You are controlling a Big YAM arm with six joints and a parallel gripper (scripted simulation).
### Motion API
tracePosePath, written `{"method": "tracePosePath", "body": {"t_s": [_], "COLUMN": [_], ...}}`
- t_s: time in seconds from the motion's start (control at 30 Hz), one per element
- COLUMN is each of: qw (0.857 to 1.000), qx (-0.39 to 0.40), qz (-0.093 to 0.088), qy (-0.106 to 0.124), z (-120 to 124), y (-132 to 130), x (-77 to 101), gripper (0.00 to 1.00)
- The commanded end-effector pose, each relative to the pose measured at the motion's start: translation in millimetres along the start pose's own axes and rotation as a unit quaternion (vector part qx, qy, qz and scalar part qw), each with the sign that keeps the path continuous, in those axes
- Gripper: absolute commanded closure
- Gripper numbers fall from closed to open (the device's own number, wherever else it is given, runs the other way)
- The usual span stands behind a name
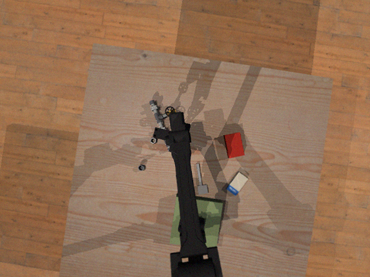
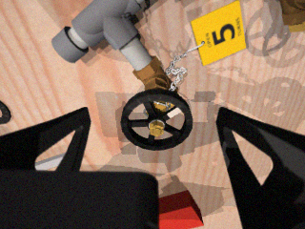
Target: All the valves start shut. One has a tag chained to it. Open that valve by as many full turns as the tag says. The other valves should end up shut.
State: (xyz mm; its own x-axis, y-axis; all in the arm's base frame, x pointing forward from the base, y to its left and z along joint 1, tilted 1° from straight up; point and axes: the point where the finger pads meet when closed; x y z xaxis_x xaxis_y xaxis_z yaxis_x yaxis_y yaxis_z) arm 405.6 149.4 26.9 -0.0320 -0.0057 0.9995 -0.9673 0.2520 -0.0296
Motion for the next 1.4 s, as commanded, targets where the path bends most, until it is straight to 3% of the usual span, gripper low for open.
{"method": "tracePosePath", "body": {"t_s": [0.0,0.43,0.6,0.73,0.8,0.9,0.97,1.17,1.3,1.37], "qw": [1.000,0.999,0.994,0.979,0.979,0.956,0.933,0.852,0.787,0.787], "qx": [0.001,-0.034,-0.105,-0.201,-0.201,-0.292,-0.360,-0.524,-0.617,-0.617], "qz": [0.017,0.016,0.016,0.015,0.015,0.014,0.013,0.005,0.000,0.000], "qy": [-0.013,-0.014,-0.014,-0.015,-0.015,-0.016,-0.017,-0.018,-0.018,-0.018], "z": [-5.9,-5.9,-5.7,-5.5,-5.5,-5.5,-5.7,-7.2,-7.6,-7.6], "y": [-14.2,-14.2,-14.4,-14.6,-14.6,-14.7,-14.5,-13.6,-13.4,-13.4], "x": [13.7,13.7,13.7,13.8,13.8,13.8,13.8,13.9,13.9,13.9], "gripper": [0.00,0.00,0.00,0.00,0.00,0.00,0.00,0.00,0.00,0.00]}}
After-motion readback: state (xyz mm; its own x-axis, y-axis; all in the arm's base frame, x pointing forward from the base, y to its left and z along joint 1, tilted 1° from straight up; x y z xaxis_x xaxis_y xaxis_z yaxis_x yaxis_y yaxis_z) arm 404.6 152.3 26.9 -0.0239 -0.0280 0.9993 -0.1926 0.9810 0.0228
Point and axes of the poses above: the point where the finger pads meet when closed, its own x axis back along the fingers, its own y axis across the jaws, z = x × y, and after that the axes turned 14 degrees about -x, right-handed
